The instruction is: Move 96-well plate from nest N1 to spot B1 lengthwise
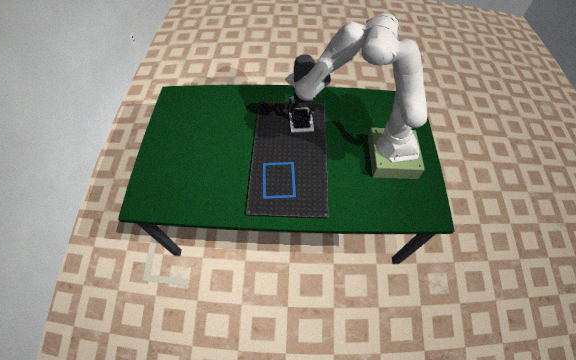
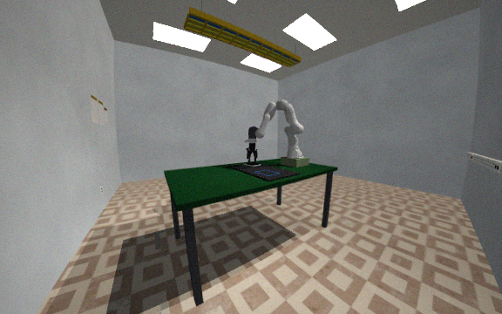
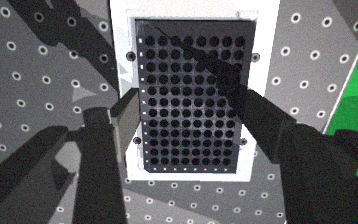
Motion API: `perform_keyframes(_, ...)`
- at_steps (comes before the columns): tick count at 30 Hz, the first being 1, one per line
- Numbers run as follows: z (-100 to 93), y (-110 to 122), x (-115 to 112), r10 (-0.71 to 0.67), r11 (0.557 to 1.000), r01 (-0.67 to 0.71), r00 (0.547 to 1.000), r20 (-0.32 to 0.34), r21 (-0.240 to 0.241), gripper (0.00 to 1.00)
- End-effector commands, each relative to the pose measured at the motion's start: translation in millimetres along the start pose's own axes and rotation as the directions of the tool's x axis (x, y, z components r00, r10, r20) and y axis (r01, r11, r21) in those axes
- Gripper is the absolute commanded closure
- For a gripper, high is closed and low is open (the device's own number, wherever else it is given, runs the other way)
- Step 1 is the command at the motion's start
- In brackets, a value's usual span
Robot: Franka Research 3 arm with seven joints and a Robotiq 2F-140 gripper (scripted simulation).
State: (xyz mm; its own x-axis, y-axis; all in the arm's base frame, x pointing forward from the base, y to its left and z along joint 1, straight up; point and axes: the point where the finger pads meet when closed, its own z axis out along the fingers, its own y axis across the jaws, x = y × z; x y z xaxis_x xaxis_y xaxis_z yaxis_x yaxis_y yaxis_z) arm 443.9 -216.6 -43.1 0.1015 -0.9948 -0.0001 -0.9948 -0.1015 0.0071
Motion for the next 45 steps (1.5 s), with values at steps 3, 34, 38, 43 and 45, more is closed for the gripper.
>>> perform_keyframes(3, -0.6, -0.1, 0.9, -0.004, 1.0, 0.004, 1.0, -0.001, 0.001, 0.39)
perform_keyframes(34, -22.5, -0.1, 0.9, -0.004, 1.0, 0.004, 1.0, -0.001, 0.001, 0.4)
perform_keyframes(38, -29.2, -0.1, 0.9, -0.004, 1.0, 0.004, 1.0, -0.001, 0.001, 0.4)
perform_keyframes(43, -37.5, 0.0, 0.9, -0.004, 1.0, 0.004, 1.0, -0.001, 0.001, 0.4)
perform_keyframes(45, -40.9, 0.0, 0.9, -0.004, 1.0, 0.004, 1.0, -0.001, 0.001, 0.4)
